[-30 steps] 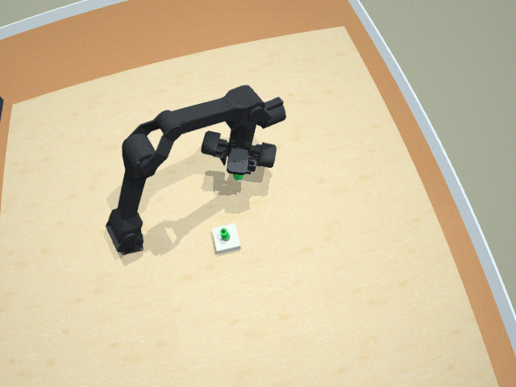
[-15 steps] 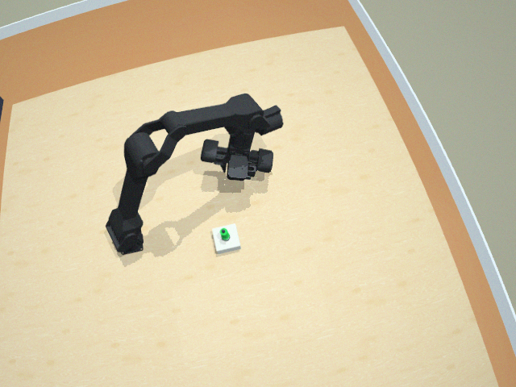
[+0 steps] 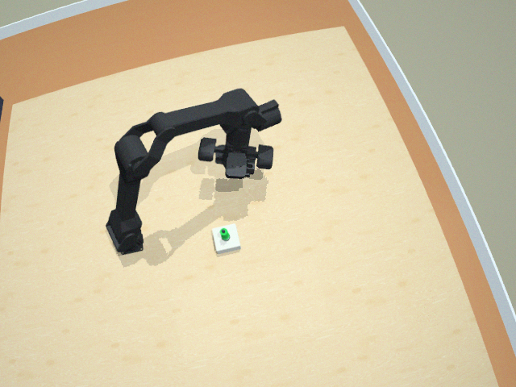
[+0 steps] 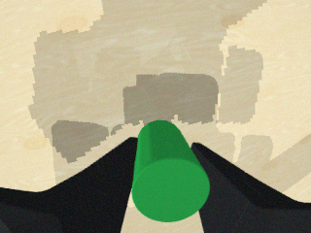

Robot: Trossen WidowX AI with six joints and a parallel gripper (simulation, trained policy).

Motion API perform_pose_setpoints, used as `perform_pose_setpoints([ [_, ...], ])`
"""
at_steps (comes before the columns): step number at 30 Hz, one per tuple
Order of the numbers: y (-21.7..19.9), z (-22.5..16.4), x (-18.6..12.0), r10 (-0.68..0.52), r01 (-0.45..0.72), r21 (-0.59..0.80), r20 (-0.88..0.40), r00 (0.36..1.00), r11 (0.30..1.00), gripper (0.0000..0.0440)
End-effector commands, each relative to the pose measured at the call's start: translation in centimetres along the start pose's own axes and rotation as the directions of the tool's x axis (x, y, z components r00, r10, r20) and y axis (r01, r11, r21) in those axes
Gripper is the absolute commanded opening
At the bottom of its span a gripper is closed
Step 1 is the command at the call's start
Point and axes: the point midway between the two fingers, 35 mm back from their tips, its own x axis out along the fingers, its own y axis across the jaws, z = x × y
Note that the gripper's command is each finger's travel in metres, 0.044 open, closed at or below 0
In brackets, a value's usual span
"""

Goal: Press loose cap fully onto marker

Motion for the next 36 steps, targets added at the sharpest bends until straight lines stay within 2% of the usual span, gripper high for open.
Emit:
perform_pose_setpoints([
  [1,0.1,1.0,-1.7,0.024,-0.024,0.007,-0.016,1.000,1.000,0.0082],
  [16,0.4,6.9,-5.2,0.014,-0.010,0.077,-0.050,0.999,0.997,0.0056],
  [36,0.2,16.1,-6.2,0.004,0.014,0.224,-0.081,0.997,0.974,0.0010],
])
